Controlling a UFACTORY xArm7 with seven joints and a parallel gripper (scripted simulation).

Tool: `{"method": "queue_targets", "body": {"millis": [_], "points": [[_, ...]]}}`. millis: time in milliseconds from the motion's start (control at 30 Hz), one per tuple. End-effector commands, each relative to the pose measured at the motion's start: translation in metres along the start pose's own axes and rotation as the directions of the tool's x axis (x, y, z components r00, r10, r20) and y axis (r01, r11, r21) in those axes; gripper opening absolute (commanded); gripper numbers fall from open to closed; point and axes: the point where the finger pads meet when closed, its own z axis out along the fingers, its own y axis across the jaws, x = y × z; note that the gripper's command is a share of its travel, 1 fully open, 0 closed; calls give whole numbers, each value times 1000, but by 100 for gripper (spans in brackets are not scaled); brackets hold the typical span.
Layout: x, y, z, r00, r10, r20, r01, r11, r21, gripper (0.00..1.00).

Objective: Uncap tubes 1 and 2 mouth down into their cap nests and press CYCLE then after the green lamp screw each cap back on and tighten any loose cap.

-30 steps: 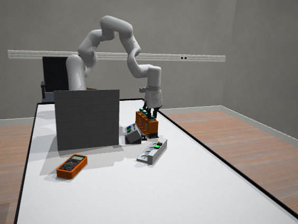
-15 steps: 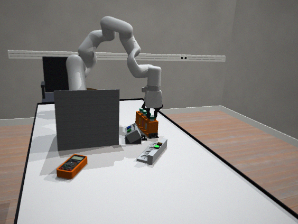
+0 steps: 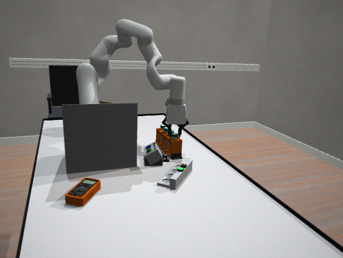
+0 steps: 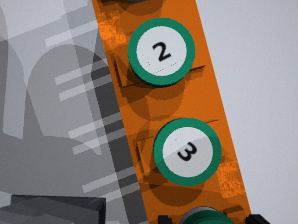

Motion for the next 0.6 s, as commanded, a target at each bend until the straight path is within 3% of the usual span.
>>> {"method": "queue_targets", "body": {"millis": [0, 200, 567], "points": [[-1, 2, -2, 1000, 0, 2, 0, 1000, -5, 46], [-1, 2, -2, 1000, 0, 2, 0, 1000, -5, 46], [-1, 2, -29, 1000, 0, 2, 0, 1000, -5, 46]]}}
